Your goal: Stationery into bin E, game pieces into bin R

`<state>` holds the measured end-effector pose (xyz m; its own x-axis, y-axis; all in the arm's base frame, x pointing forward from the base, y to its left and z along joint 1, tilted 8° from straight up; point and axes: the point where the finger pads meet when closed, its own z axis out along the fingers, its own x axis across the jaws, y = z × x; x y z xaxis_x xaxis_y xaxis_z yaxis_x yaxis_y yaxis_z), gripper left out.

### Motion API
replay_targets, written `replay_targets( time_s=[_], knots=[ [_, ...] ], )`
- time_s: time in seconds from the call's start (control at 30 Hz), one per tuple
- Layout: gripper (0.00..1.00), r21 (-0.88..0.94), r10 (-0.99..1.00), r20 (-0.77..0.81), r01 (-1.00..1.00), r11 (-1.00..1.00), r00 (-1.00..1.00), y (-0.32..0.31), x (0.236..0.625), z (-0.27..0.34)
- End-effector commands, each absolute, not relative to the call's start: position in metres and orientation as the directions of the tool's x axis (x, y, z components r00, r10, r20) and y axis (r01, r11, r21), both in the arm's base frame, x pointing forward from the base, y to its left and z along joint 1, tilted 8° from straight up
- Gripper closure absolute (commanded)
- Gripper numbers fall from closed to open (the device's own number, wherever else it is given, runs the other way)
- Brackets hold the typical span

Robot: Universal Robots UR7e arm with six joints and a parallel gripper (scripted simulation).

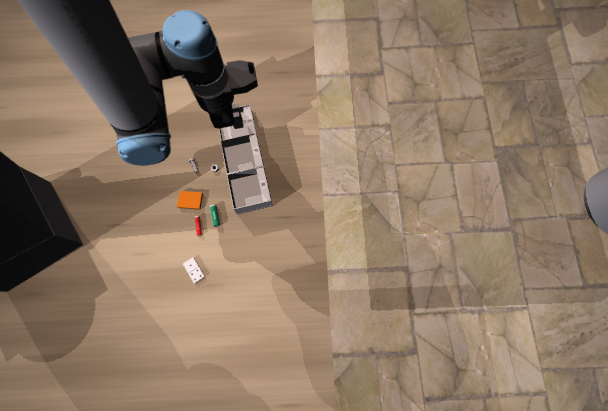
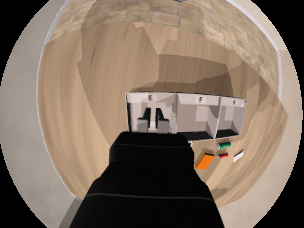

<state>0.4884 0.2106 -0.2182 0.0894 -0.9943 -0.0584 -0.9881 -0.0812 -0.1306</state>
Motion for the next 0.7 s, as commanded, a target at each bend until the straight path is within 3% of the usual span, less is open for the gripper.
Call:
replay_targets(
  time_s=[0.0, 0.67],
  knots=[
    [0.69, -0.132, -0.994, -0.059, -0.988, -0.081, 0.090, 0.210, 0.488, -0.212],
    [0.69, -0.132, -0.994, -0.059, -0.988, -0.081, 0.090, 0.207, 0.482, -0.160]
  ],
)
